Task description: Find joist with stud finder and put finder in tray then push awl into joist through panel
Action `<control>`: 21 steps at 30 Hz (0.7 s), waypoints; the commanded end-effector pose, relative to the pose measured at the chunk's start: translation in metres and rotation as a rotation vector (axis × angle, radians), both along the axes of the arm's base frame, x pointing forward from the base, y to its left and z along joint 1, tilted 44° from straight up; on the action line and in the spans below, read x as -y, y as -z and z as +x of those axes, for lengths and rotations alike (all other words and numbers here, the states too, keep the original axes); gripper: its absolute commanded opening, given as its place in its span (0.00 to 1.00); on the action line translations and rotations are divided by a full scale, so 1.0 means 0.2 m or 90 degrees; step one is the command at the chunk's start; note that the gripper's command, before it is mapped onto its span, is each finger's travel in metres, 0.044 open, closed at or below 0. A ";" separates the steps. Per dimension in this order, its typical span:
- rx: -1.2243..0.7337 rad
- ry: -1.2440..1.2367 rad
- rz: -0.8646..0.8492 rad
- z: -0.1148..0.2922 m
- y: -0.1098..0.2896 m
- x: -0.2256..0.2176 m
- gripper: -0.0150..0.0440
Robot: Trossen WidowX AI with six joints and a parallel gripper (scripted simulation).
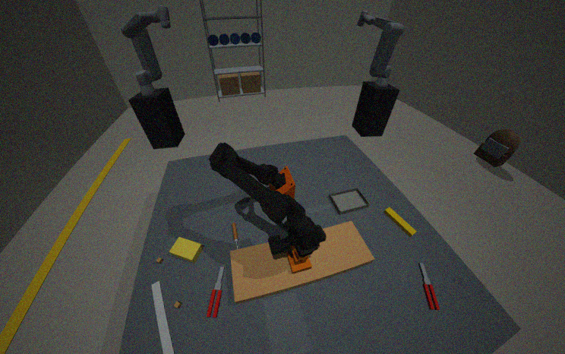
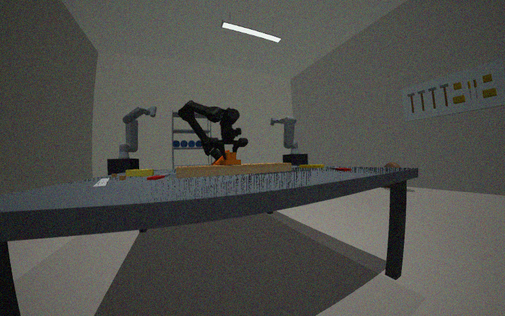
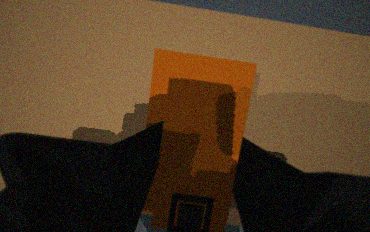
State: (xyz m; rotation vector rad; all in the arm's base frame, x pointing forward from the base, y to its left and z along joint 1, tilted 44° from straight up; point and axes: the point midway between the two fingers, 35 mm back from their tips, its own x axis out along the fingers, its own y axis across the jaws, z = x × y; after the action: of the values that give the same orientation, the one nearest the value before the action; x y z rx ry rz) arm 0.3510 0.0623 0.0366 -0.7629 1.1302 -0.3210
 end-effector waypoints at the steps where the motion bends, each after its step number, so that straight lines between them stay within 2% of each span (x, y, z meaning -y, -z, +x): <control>1: 0.003 0.002 -0.005 0.01 -0.03 0.04 0.25; 21: 0.003 0.002 -0.006 0.04 -0.18 0.19 0.25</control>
State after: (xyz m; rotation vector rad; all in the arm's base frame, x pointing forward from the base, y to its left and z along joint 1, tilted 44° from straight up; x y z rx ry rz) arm 0.3574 0.0317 0.0669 -0.7637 1.1266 -0.3222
